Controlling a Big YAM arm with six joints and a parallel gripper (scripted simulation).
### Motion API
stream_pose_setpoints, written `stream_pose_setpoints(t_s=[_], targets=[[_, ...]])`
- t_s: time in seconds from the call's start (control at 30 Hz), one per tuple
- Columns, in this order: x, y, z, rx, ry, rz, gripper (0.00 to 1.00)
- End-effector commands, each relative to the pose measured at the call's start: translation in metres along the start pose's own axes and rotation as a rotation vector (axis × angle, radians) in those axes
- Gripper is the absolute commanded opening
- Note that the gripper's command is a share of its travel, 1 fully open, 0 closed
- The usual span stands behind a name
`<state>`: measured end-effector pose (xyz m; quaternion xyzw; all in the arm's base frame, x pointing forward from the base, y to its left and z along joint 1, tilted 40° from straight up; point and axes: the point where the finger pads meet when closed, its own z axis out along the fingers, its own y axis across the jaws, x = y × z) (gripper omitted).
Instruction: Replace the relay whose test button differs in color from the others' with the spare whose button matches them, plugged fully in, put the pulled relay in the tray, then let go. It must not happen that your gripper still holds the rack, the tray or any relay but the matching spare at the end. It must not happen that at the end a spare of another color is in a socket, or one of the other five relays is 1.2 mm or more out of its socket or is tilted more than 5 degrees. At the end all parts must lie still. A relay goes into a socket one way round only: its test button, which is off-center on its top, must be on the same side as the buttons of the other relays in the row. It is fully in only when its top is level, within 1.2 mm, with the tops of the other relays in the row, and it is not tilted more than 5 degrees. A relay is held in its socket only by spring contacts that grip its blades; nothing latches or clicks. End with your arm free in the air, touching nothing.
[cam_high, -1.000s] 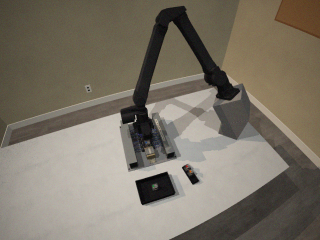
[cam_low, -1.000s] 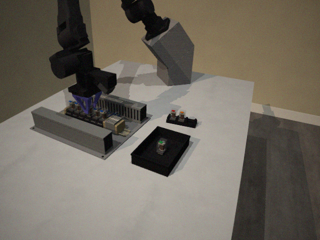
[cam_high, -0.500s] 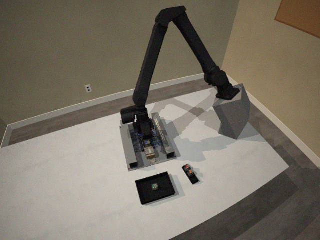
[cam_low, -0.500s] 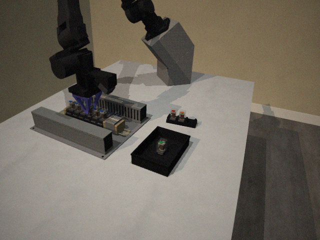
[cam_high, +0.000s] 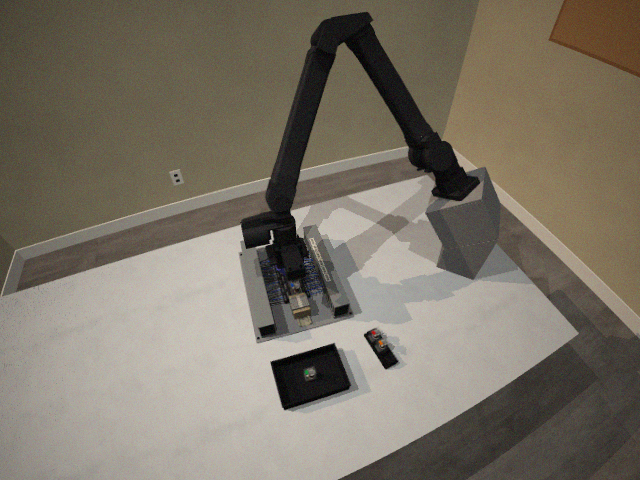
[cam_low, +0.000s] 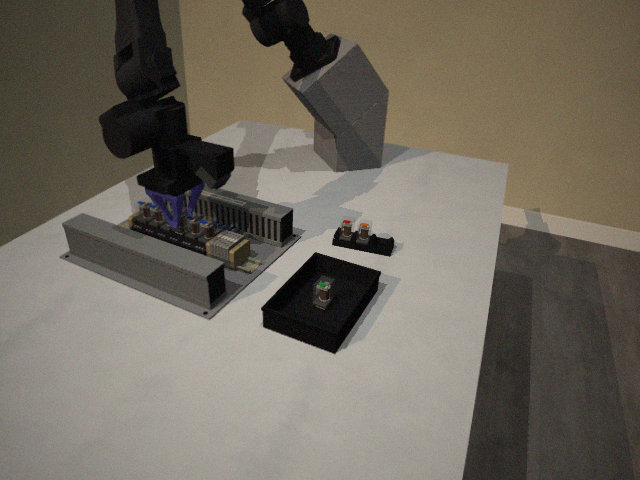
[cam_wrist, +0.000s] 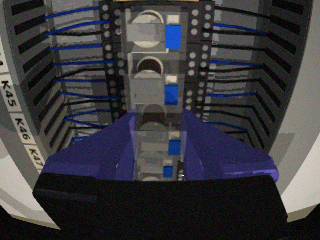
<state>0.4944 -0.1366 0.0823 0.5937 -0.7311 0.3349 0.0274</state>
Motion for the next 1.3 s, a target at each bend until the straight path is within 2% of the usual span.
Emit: stream_pose_setpoints(t_s=[0.0, 1.27], targets=[[0.003, -0.0183, -0.001, 0.022, -0.001, 0.008, 0.0], [0.0045, -0.0201, 0.0011, 0.03, 0.001, 0.016, 0.0]])
